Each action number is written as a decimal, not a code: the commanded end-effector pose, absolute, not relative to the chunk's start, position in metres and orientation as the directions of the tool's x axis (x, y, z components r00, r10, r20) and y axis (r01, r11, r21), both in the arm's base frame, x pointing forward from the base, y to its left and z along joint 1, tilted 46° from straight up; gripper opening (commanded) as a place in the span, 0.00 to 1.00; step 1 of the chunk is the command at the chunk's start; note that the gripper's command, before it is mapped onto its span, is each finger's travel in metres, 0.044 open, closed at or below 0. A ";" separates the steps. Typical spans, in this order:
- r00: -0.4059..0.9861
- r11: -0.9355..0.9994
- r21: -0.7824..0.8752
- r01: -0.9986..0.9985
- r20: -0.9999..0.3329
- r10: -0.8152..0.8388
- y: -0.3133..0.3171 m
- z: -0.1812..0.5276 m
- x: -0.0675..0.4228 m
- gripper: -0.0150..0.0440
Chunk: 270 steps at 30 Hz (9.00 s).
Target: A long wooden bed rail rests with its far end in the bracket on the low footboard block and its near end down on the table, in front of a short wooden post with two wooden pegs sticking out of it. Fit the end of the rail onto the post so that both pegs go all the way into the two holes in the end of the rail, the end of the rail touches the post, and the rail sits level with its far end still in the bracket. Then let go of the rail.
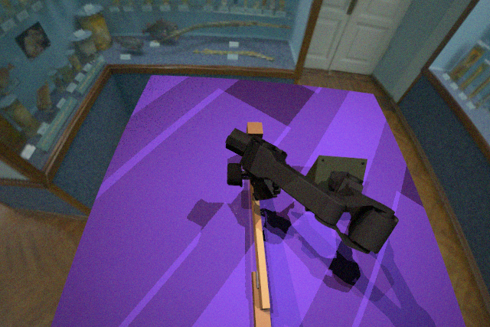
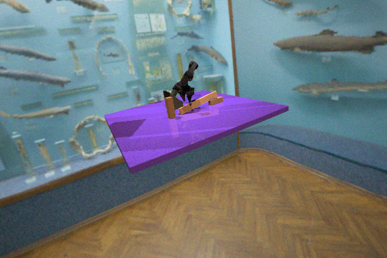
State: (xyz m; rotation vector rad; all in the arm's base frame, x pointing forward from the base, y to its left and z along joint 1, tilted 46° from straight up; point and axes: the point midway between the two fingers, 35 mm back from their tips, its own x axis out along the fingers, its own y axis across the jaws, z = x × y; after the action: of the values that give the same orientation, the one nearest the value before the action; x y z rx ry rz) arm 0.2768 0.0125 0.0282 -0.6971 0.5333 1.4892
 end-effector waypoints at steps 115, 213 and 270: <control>0.008 -0.072 -0.086 -0.994 -0.692 0.722 0.056 -0.010 0.279 0.25; 0.007 -0.073 -0.086 -0.994 -0.693 0.721 0.036 0.006 0.278 0.25; 0.008 -0.073 -0.086 -0.994 -0.693 0.721 0.026 -0.006 0.279 0.25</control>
State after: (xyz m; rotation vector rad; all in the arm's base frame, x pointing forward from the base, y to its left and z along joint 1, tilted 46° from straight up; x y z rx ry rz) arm 0.2783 0.0289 -0.0040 -0.6873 0.5136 1.5234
